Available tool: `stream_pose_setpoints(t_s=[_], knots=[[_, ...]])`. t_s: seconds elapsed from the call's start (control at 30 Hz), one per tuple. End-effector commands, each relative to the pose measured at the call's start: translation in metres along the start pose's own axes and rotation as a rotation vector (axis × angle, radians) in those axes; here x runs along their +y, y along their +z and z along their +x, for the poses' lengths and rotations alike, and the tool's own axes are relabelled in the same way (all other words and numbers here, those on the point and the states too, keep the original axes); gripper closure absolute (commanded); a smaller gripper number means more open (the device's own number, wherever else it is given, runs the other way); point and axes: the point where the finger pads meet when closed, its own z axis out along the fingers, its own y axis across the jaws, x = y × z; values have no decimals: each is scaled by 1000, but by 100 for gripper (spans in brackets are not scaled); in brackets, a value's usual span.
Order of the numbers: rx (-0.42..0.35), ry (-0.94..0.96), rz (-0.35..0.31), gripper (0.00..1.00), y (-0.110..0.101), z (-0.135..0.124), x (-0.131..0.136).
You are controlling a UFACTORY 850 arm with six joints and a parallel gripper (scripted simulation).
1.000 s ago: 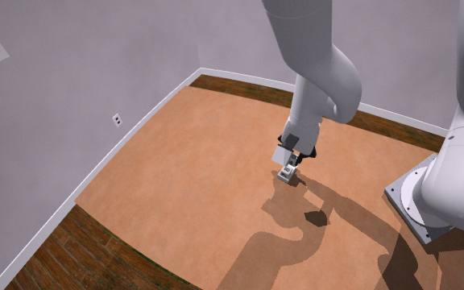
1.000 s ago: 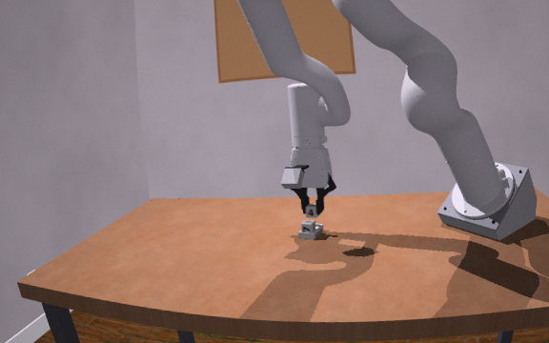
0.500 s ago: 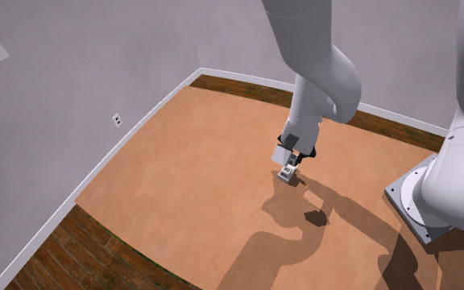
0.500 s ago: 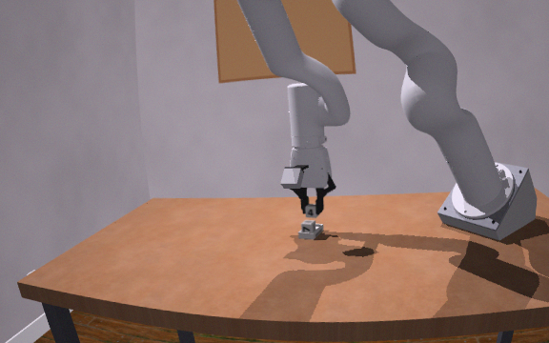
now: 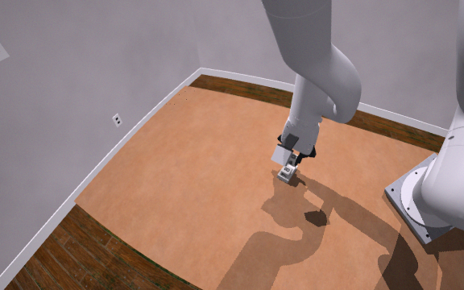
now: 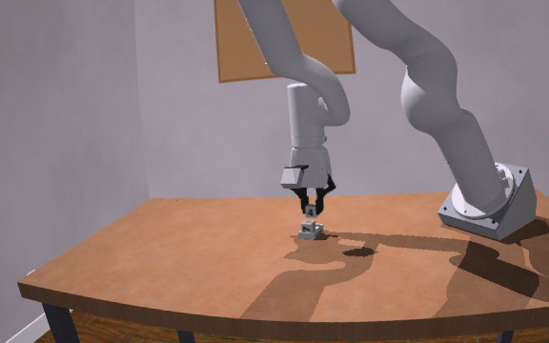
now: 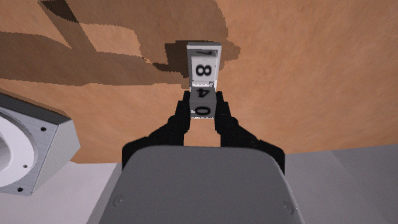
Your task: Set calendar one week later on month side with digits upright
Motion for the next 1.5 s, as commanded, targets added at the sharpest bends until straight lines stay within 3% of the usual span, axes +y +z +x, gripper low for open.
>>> stream_pose_setpoints(t_s=[0.0, 1.47], knots=[[0, 0, -1, 73, 0, 0, 1], [0, 0, -1, 73, 21, 0, 1]])
